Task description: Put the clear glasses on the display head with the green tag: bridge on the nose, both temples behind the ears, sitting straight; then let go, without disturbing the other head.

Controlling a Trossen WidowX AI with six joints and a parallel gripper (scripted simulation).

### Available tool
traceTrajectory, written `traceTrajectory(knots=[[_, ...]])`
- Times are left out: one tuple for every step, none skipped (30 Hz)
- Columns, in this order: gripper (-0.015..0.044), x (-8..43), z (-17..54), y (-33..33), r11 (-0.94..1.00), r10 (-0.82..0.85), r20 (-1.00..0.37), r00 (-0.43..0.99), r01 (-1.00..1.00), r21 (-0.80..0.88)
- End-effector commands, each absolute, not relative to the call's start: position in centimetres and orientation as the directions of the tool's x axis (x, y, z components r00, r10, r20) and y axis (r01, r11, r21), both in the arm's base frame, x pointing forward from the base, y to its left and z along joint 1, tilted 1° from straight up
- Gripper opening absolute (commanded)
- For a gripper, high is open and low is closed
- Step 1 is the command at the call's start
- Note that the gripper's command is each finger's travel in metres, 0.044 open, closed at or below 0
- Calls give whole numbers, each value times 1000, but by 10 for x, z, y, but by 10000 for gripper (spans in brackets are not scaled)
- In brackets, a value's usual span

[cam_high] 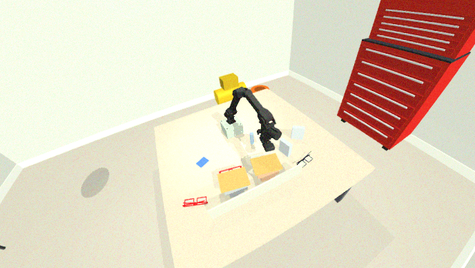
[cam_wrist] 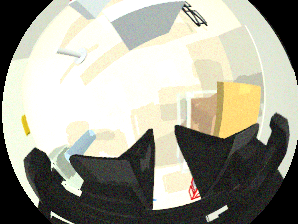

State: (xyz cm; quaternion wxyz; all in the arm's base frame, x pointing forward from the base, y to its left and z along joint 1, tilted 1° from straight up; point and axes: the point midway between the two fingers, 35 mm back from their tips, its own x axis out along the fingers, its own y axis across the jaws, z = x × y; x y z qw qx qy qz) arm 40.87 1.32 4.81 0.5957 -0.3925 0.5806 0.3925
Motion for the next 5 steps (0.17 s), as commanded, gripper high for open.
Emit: traceTrajectory(knots=[[107, 402, 52, 16, 390, 15, -1000, 24, -921, -16], [107, 399, 53, 17, 390, 15, -1000, 24, -921, -16], [107, 395, 55, 19, 390, 16, -1000, 24, -921, -16], [107, 391, 57, 20, 390, 16, -1000, 23, -921, -15], [107, 386, 59, 22, 390, 16, -1000, 23, -921, -15]])
